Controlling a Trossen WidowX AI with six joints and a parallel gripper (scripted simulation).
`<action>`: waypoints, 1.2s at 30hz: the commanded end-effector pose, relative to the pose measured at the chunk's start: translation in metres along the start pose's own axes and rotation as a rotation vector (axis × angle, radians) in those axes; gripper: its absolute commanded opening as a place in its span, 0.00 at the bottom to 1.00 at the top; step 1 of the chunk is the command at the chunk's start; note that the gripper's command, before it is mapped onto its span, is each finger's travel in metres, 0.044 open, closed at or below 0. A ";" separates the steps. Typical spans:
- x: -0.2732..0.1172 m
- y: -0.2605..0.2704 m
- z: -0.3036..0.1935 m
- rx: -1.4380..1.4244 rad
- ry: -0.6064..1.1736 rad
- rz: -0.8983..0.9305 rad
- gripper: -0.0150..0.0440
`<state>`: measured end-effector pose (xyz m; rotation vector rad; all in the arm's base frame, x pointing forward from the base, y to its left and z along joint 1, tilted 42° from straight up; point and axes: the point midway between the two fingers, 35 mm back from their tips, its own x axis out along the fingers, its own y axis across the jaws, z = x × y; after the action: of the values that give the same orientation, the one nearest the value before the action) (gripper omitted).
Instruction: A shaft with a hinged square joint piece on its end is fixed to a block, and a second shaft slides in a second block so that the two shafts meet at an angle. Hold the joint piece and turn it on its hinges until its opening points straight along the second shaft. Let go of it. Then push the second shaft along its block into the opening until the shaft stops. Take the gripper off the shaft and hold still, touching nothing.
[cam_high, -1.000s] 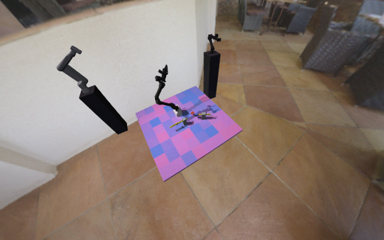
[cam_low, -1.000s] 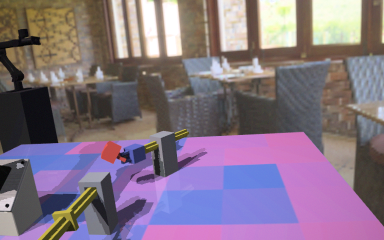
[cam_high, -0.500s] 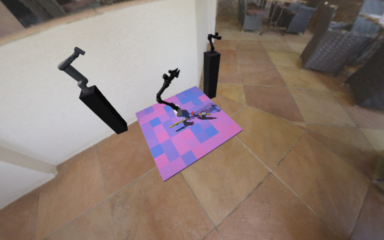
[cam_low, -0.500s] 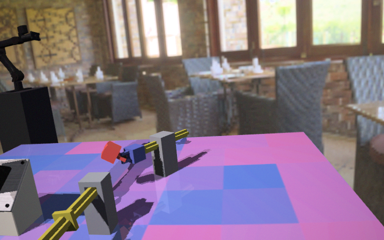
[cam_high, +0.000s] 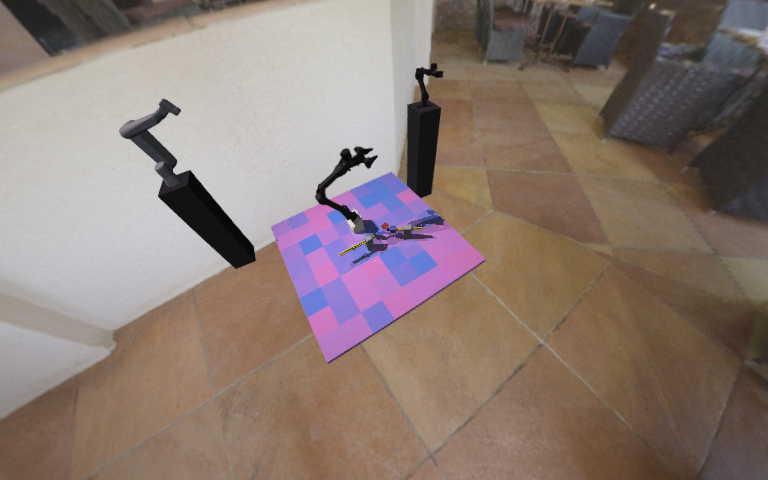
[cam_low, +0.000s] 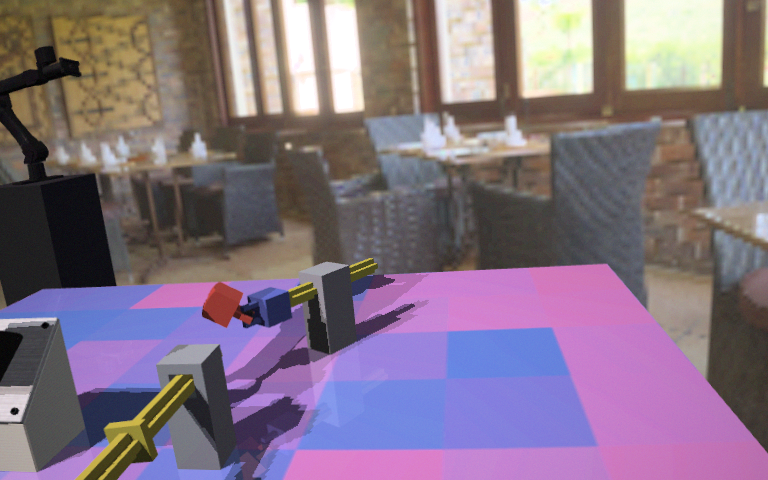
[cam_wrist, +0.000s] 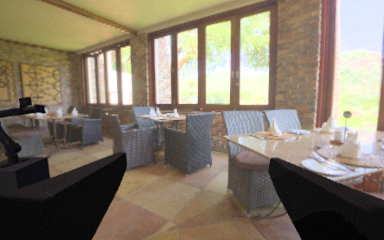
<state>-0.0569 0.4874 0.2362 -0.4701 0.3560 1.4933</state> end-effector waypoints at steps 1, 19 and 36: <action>0.013 -0.018 -0.033 0.077 0.120 -0.050 1.00; 0.023 -0.086 -0.156 0.395 0.561 -0.305 1.00; -0.016 -0.135 -0.257 0.689 0.929 -0.641 1.00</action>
<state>0.0842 0.3610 0.0457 -0.6049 1.2147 0.5130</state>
